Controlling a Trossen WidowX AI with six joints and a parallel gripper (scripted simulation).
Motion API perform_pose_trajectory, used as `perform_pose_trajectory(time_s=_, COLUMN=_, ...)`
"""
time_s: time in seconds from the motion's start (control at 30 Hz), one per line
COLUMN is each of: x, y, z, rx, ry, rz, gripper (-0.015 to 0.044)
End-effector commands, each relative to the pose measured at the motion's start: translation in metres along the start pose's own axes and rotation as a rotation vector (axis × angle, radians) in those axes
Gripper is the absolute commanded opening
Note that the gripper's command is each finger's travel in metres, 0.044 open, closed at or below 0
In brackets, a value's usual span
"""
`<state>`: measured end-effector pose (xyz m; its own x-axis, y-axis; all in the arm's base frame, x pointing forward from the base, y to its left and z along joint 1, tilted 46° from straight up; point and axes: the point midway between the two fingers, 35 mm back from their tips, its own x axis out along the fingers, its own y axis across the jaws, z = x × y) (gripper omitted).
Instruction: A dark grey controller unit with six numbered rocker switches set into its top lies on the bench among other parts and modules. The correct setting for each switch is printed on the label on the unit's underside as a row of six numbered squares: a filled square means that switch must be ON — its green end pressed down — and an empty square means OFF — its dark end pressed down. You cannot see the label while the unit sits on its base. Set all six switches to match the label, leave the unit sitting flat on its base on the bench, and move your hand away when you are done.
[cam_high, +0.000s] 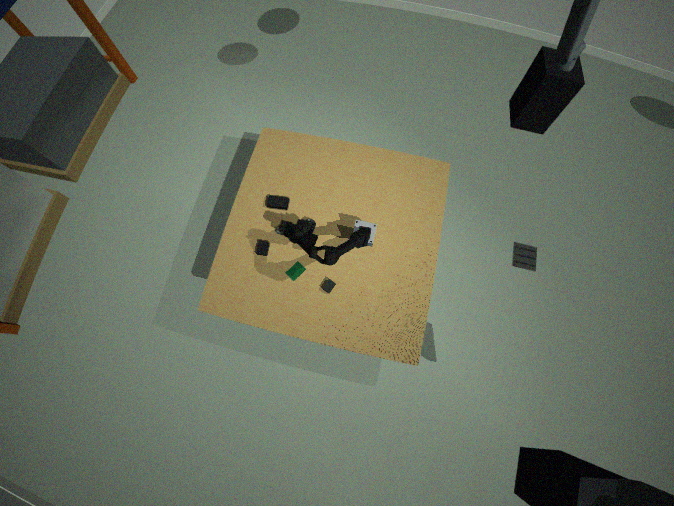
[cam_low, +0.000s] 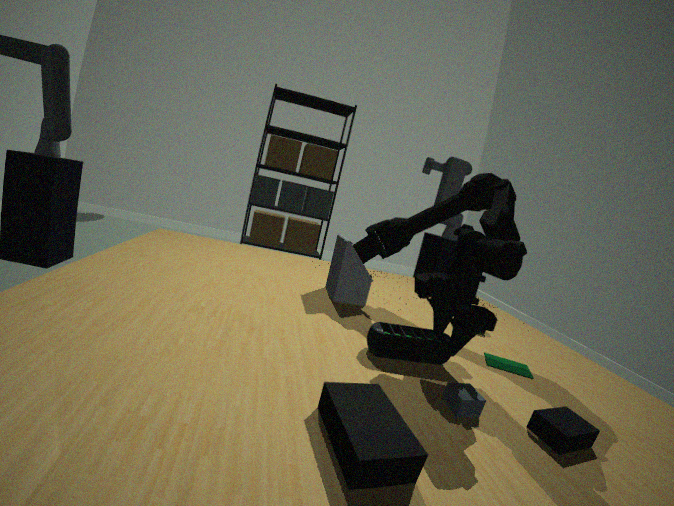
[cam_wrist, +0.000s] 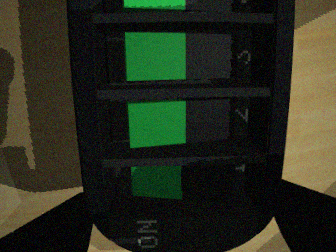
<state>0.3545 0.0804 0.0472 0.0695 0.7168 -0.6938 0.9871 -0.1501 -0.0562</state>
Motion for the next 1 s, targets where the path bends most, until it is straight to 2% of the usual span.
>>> perform_pose_trajectory(time_s=0.0, x=0.003, y=-0.003, z=0.004, rx=0.018, ry=-0.005, rz=-0.007, gripper=0.0338)
perform_pose_trajectory(time_s=0.37, x=0.001, y=0.000, z=0.000, rx=0.001, ry=0.000, rz=0.000, gripper=0.0338)
perform_pose_trajectory(time_s=0.5, x=0.002, y=0.000, z=0.001, rx=0.002, ry=0.000, rz=-0.001, gripper=0.0440)
perform_pose_trajectory(time_s=0.77, x=0.002, y=0.000, z=0.001, rx=0.002, ry=0.000, rz=-0.001, gripper=0.0440)
perform_pose_trajectory(time_s=0.97, x=-0.033, y=-0.001, z=0.054, rx=0.002, ry=-0.005, rz=-0.001, gripper=0.0440)
